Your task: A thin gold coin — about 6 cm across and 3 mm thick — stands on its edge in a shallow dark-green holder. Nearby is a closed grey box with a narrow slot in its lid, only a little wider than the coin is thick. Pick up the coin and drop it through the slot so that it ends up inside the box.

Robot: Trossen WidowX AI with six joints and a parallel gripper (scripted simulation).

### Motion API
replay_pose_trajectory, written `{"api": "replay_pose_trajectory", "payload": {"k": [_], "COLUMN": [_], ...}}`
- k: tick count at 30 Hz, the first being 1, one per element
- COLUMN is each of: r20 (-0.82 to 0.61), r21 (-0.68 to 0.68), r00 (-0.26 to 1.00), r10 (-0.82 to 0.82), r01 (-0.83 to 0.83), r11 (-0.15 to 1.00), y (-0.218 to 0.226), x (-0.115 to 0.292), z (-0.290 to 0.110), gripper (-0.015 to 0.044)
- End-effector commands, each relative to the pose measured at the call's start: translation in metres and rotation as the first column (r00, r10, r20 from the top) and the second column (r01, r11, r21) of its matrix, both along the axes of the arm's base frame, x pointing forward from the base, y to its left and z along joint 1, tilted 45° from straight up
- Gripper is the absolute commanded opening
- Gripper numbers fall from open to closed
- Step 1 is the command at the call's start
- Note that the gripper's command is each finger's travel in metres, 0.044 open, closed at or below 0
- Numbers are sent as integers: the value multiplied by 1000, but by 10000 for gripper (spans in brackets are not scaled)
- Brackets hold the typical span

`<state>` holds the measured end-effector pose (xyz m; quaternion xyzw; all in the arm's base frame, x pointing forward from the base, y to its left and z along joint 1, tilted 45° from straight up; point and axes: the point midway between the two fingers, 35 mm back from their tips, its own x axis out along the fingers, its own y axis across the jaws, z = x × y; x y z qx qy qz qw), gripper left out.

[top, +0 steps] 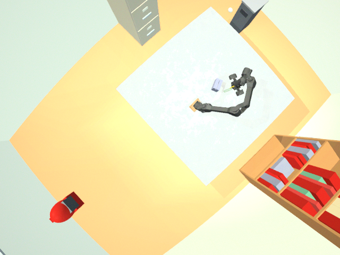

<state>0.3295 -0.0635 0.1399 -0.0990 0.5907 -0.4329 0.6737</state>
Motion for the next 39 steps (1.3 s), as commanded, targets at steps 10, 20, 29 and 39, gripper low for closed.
{"api": "replay_pose_trajectory", "payload": {"k": [10,20,29,39], "r20": [-122,-333,-477,-478], "r21": [24,102,199,205], "r00": [984,873,709,704], "r10": [129,356,520,526], "r01": [-127,-342,-488,-492], "r11": [992,934,849,846], "y": [8,6,5,16], "x": [1,3,4,1], "z": [8,10,11,2], "gripper": [0,0,0,0]}}
